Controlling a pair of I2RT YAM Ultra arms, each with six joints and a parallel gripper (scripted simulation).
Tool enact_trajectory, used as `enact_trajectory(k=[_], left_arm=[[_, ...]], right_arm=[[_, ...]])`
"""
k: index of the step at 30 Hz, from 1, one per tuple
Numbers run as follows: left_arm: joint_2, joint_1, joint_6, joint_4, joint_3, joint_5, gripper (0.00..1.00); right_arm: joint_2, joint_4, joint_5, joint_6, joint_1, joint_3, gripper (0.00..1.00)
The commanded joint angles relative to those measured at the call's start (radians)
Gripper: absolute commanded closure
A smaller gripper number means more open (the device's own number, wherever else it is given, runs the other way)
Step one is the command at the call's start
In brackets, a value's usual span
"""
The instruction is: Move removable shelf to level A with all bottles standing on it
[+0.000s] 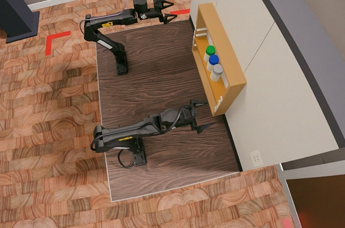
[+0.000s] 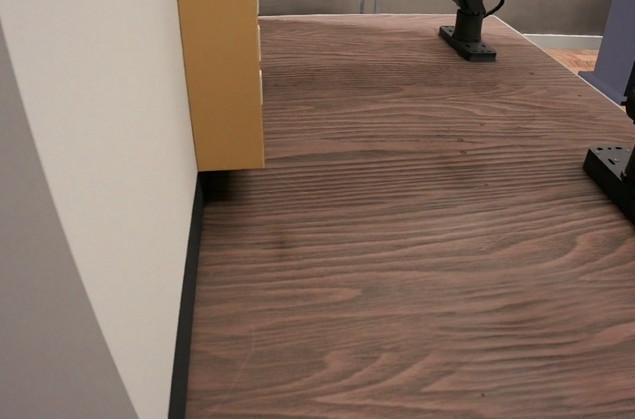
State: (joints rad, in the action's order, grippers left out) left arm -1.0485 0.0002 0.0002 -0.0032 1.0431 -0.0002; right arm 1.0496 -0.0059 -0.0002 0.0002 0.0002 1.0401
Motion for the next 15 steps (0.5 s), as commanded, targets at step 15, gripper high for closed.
enact_trajectory(k=[15], left_arm=[[0.029,-0.043,0.124,0.046,-0.078,-0.043,0.00]], right_arm=[[-0.033,0.039,0.059,-0.123,0.058,-0.075,0.00]])
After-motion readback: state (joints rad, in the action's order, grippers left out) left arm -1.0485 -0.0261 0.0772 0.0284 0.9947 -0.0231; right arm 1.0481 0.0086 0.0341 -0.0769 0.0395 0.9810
